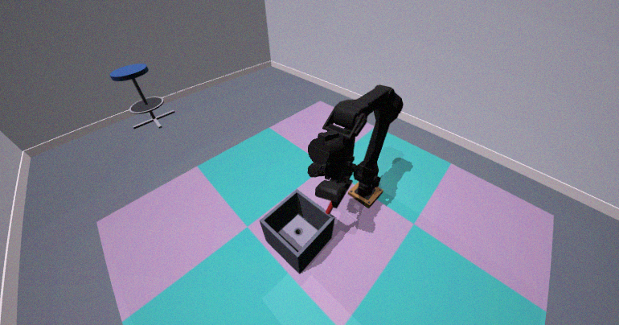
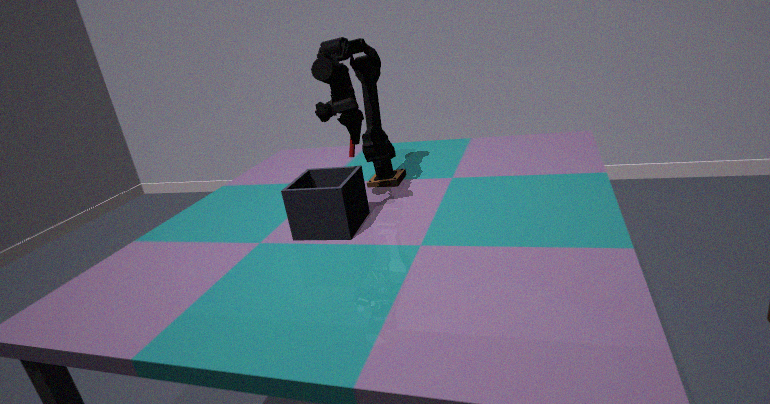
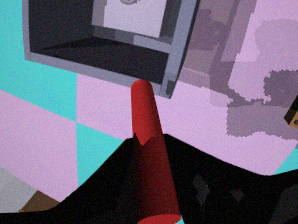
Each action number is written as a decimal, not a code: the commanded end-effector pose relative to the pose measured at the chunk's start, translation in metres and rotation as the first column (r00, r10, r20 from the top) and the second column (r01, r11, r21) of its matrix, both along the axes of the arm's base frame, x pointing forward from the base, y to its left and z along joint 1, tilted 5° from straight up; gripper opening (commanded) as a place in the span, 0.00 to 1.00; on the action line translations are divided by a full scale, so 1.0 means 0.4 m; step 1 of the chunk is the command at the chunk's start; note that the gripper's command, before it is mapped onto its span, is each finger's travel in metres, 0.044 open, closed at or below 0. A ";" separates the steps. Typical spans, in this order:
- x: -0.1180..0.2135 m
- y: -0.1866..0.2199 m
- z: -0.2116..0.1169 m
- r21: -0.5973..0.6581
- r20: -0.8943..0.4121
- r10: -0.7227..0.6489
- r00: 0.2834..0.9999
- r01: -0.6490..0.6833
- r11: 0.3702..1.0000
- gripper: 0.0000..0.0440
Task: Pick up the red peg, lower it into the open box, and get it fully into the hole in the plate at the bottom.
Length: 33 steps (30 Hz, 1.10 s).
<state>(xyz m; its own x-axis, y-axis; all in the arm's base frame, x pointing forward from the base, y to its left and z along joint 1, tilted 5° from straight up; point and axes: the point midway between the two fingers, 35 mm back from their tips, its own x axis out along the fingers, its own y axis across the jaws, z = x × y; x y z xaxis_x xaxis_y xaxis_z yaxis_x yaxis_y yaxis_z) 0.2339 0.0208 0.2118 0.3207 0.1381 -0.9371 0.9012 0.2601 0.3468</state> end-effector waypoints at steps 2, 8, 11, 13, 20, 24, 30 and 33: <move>0.015 -0.042 -0.006 -0.026 -0.027 -0.025 0.999 0.024 0.999 0.00; 0.035 -0.083 -0.016 -0.036 -0.055 -0.050 0.997 0.048 0.998 0.00; 0.045 -0.102 -0.023 -0.037 -0.068 -0.058 0.996 0.056 0.998 0.00; 0.051 -0.114 -0.028 -0.037 -0.077 -0.062 0.995 0.060 0.998 0.00; 0.075 -0.149 -0.051 -0.029 -0.102 -0.069 0.992 0.066 0.997 0.00; 0.088 -0.169 -0.076 -0.026 -0.120 -0.072 0.990 0.069 0.997 0.00; 0.106 -0.189 -0.115 -0.015 -0.143 -0.063 0.988 0.062 0.998 0.00; 0.115 -0.194 -0.134 -0.007 -0.150 -0.053 0.987 0.053 0.999 0.00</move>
<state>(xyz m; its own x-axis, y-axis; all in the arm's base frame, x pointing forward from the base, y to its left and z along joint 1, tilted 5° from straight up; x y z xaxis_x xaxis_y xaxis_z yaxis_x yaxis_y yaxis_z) 0.2763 -0.0547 0.1672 0.1943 0.1064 -0.9752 0.9557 0.2036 0.2127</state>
